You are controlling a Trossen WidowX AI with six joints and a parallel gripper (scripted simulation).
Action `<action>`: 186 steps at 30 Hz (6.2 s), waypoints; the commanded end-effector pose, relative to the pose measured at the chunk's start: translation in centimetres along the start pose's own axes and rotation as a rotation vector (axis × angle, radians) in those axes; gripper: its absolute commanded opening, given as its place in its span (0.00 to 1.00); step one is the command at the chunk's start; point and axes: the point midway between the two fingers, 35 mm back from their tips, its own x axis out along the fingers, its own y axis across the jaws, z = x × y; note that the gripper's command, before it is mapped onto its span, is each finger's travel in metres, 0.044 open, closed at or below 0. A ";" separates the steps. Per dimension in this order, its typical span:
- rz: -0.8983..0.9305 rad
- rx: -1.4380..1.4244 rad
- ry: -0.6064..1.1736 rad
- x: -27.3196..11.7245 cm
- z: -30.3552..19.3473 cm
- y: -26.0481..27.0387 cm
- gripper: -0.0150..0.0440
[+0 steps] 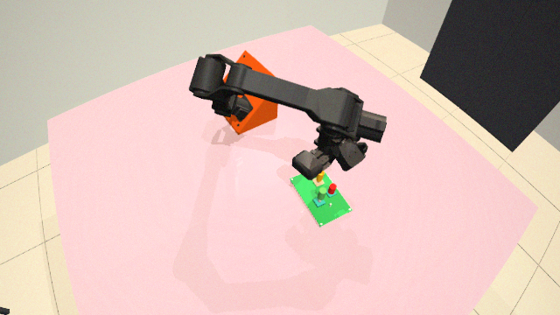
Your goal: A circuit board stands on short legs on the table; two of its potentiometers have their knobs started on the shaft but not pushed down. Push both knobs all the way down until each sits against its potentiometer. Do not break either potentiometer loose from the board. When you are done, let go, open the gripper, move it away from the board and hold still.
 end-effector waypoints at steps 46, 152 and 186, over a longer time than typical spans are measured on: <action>-0.006 -1.425 0.010 -3.3 4.1 -4.3 0.25; -0.009 -1.544 0.020 0.4 4.3 -4.8 0.25; -0.009 -1.544 0.020 1.0 4.3 -4.9 0.25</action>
